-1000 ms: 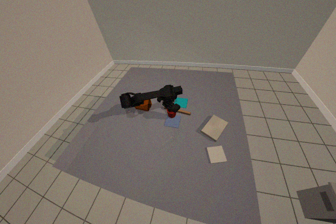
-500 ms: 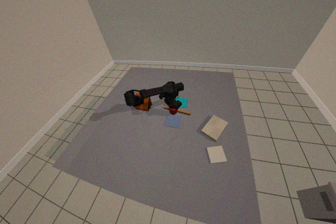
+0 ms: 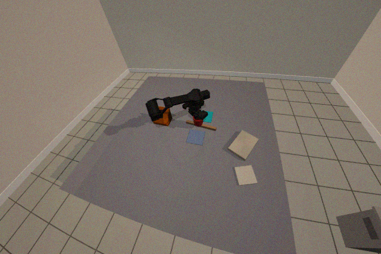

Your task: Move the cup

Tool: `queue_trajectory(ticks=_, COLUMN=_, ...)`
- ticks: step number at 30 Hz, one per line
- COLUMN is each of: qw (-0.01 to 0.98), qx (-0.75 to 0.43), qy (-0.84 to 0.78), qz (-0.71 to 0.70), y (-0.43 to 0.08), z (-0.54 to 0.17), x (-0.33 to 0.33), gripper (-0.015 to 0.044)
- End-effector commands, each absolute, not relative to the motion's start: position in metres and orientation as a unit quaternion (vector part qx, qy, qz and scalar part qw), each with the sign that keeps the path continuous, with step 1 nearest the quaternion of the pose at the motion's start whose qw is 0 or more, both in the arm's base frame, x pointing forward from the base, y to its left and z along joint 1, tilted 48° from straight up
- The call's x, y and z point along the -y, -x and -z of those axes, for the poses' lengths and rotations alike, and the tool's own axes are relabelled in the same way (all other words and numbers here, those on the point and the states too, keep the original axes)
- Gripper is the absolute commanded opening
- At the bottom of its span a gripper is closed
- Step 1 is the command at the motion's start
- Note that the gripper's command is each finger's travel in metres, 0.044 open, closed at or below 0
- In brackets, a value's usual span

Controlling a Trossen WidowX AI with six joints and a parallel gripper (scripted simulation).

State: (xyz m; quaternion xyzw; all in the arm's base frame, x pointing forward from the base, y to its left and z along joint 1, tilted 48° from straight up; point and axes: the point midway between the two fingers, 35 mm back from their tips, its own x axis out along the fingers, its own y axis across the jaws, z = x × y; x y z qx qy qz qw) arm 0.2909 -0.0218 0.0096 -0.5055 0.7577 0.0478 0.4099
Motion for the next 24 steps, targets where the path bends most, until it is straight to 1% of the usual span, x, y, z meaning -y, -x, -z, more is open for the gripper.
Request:
queue_trajectory(ticks=1, qw=0.416, qx=-0.755, qy=0.505, qz=-0.047, y=-0.296, z=-0.004, x=0.014, gripper=0.0)
queue_trajectory(ticks=24, qw=0.417, qx=-0.754, qy=0.505, qz=-0.048, y=-0.31, z=0.029, x=-0.017, gripper=0.0)
